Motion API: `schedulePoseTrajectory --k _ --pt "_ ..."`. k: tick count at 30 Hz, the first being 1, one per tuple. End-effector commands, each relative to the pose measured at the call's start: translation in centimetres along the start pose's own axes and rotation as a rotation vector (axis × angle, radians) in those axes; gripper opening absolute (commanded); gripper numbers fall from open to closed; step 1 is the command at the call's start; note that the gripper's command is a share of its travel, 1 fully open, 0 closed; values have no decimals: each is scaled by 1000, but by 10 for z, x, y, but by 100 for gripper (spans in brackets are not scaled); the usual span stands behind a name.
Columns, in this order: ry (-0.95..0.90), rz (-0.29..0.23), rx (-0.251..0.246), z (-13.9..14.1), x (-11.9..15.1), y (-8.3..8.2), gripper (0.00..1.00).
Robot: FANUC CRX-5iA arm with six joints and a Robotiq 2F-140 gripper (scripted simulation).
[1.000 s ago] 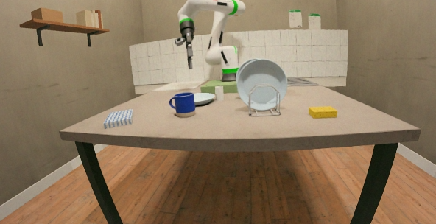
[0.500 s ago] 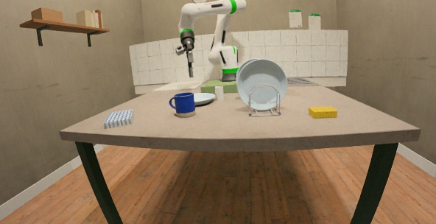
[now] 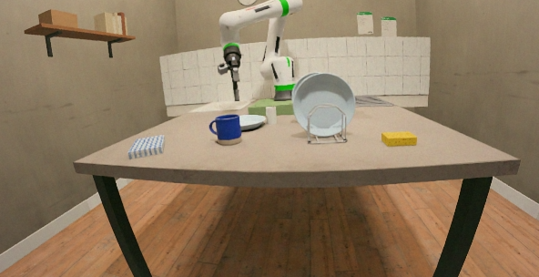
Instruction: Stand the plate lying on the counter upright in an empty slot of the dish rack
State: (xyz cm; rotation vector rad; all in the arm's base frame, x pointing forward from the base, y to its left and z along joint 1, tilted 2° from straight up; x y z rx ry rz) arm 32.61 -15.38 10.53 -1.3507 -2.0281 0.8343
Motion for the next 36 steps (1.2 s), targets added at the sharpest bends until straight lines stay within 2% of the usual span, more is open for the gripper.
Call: schedulePoseTrajectory --k 1,14,15,36 --pt "-1 -1 -8 1 -1 1 100" --pt "-1 -2 -16 2 -1 3 100" --pt "-1 -2 -16 2 -1 3 24" --pt "-1 -2 -16 2 -1 3 24"
Point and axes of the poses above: the point where the finger pads meet when closed, its own y axis out along the fingers, its own z axis across the jaws, x = y × z, the point moved 1 cm from there along -y, back along the fingers, and after that the axes turned 12 degrees about y, right-handed, at the moved point
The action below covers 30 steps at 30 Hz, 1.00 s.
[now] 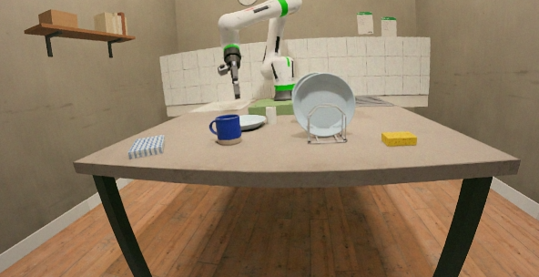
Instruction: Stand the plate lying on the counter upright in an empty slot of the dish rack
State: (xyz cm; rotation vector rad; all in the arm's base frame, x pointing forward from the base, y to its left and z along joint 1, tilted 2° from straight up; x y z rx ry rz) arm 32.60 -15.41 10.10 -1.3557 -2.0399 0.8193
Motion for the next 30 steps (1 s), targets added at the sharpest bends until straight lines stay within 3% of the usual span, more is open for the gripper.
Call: schedulePoseTrajectory --k 1,18,30 --pt "-1 1 0 0 0 0 24" --pt "-1 1 0 0 -1 0 24" --pt "-1 1 0 9 -2 10 24"
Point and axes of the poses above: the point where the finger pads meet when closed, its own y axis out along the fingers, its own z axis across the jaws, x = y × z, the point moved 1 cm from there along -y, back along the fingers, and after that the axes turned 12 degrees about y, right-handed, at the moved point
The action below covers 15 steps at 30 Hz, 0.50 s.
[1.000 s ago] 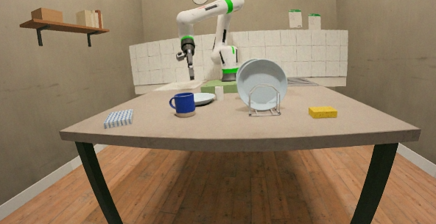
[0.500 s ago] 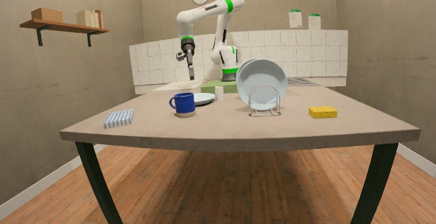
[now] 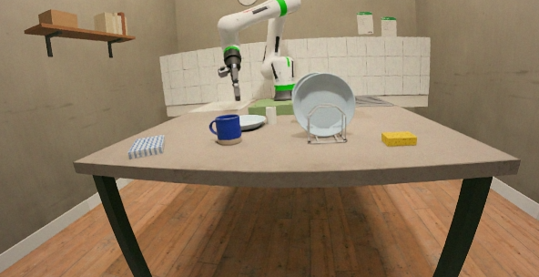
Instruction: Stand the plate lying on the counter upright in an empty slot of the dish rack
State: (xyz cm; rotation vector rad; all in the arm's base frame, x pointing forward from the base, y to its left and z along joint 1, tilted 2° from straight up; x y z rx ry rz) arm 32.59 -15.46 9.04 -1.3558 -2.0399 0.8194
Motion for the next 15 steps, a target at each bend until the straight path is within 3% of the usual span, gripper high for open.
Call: schedulePoseTrajectory --k 1,15 --pt "-1 1 0 3 -1 3 24" --pt "-1 1 0 22 -5 24 24"
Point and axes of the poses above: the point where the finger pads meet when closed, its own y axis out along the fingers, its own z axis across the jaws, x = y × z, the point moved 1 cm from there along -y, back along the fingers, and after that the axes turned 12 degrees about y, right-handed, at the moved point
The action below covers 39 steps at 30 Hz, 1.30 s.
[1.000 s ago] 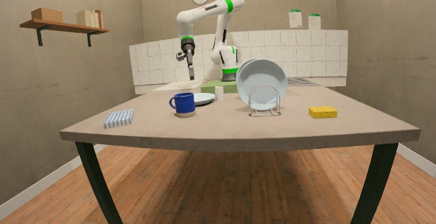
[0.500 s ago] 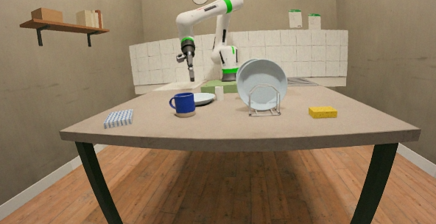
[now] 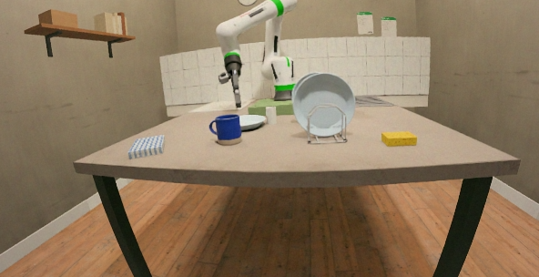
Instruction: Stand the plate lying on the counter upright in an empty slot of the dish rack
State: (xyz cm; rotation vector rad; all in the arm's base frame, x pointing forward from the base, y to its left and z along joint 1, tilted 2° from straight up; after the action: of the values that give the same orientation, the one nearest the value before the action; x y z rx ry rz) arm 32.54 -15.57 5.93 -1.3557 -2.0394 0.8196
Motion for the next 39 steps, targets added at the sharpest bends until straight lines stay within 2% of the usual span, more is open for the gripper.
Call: schedulePoseTrajectory --k 1,14,39 --pt "-1 1 -1 3 -1 3 24" --pt "-1 1 -1 17 -4 18 24" --pt "-1 1 -1 19 -5 21 24"
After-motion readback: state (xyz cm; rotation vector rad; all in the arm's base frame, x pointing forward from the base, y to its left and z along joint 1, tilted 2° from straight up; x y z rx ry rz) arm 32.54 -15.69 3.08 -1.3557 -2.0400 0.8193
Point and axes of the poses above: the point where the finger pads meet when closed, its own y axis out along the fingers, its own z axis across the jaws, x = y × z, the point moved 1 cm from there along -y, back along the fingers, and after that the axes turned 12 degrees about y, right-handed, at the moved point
